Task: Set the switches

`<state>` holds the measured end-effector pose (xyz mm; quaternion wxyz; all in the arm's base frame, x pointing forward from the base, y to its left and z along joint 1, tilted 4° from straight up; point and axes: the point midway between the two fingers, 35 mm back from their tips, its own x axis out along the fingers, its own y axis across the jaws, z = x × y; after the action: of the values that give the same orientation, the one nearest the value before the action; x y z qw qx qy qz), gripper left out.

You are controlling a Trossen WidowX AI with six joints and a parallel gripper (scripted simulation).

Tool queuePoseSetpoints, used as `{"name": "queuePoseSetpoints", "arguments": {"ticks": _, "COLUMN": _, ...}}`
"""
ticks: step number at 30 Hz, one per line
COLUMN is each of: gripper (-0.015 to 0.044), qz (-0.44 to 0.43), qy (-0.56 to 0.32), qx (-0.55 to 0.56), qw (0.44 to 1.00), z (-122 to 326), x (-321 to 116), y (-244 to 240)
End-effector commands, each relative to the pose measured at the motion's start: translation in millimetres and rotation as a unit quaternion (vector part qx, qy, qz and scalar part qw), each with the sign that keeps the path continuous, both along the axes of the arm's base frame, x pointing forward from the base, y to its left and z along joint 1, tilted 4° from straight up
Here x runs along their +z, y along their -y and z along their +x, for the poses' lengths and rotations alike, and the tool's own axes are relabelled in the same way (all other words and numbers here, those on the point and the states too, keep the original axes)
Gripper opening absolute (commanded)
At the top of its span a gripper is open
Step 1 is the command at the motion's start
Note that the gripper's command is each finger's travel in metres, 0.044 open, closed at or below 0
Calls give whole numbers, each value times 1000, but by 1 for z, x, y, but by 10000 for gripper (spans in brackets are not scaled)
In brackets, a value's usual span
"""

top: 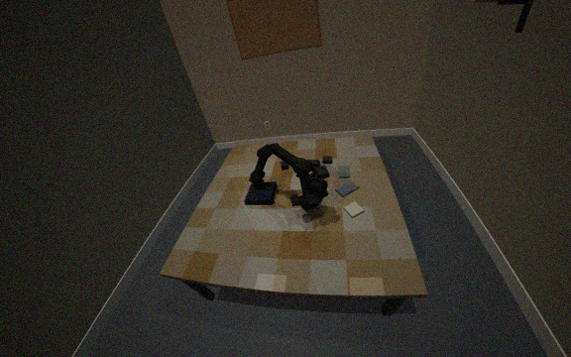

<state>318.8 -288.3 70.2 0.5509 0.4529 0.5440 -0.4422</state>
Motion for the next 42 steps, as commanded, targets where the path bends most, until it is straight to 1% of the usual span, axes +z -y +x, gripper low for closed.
{"name": "queuePoseSetpoints", "arguments": {"ticks": 1, "gripper": 338, "qz": 11, "qy": -10, "qx": 6, "qw": 1000, "z": 0, "x": -12, "y": -2}}
{"name": "queuePoseSetpoints", "arguments": {"ticks": 42, "gripper": 338, "qz": 11, "qy": -10, "qx": 6, "qw": 1000, "z": 3, "x": -41, "y": 12}}
